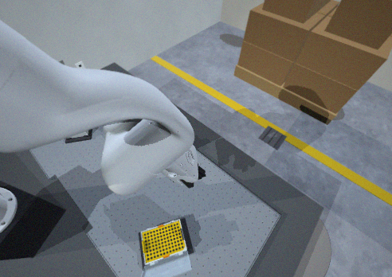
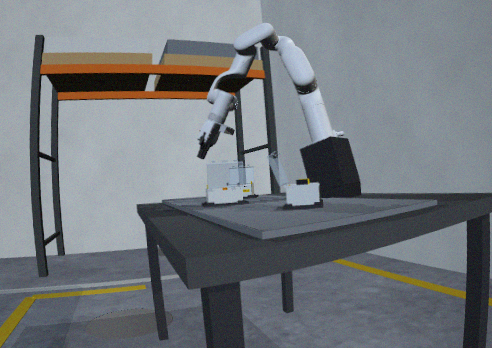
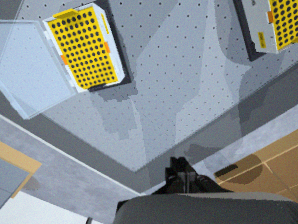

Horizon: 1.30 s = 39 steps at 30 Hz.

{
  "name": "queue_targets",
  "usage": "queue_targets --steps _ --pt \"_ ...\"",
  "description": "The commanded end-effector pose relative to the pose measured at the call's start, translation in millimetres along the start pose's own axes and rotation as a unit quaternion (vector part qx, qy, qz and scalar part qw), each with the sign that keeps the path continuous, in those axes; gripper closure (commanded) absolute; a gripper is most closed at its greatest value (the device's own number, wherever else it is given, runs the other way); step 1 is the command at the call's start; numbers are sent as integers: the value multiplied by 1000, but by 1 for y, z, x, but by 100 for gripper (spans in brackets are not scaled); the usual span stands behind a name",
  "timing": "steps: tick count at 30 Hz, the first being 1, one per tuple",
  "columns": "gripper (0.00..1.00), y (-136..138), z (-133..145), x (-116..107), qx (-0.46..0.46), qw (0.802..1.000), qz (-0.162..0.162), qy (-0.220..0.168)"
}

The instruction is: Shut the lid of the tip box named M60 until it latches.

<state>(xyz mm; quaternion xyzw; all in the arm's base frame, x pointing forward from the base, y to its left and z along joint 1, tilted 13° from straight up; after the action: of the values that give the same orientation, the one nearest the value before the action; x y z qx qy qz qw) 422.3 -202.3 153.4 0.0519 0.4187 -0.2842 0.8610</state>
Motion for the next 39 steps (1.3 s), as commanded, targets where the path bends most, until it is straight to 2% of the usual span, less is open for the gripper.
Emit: queue_targets --steps 1,7,13,15,17,30,39 --pt "100 -2 6 0 -51 998 15 30" --pt "100 -4 13 0 -136 987 42 74" --pt "100 -5 20 2 -219 966 68 117" --pt "100 -5 20 2 -219 966 68 117" --pt "100 -6 22 3 -247 957 77 131" --pt "100 -8 24 3 -368 914 112 126" --pt "100 -7 25 4 -396 901 114 135"
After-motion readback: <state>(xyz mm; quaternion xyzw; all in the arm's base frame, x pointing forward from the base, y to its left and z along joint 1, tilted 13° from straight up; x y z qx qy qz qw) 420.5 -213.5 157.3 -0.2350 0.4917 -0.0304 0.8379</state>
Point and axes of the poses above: the point where the finger pads meet when closed, its own x axis out along the fingers, its own y axis across the jaws, z = x × y, the point moved 7 cm from there along -x, back along the fingers, and after that the axes turned 5 degrees about -x, right-handed, at the moved point
